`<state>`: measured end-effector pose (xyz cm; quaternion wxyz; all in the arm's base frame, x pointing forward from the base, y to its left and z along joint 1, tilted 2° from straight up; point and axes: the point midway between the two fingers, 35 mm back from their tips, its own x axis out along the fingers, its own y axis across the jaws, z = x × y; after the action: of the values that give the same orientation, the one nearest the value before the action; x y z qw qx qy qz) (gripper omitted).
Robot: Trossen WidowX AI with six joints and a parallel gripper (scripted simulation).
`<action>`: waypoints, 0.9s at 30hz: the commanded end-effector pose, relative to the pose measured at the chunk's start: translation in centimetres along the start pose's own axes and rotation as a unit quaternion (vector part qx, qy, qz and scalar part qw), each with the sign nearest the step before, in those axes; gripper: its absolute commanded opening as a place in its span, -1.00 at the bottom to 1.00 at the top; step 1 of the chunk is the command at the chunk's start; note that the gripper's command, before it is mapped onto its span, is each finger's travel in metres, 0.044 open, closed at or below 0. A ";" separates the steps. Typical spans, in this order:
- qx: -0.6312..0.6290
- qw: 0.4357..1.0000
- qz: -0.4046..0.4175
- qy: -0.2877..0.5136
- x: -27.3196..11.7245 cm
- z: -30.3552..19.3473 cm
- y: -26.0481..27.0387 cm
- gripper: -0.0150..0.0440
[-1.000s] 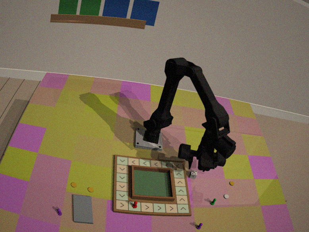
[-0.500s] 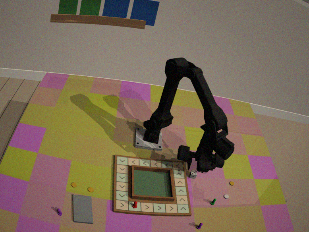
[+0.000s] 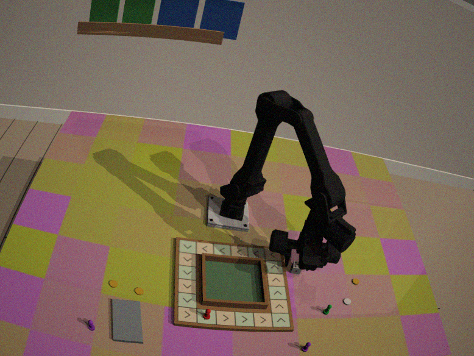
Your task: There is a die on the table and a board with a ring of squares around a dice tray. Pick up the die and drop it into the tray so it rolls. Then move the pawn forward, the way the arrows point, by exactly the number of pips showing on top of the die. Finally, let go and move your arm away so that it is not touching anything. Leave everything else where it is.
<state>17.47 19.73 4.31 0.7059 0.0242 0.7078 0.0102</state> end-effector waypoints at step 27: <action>0.002 1.000 0.002 0.002 -3.5 0.5 0.8 -0.49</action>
<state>17.70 20.01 6.06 0.7022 0.0214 0.7117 0.0057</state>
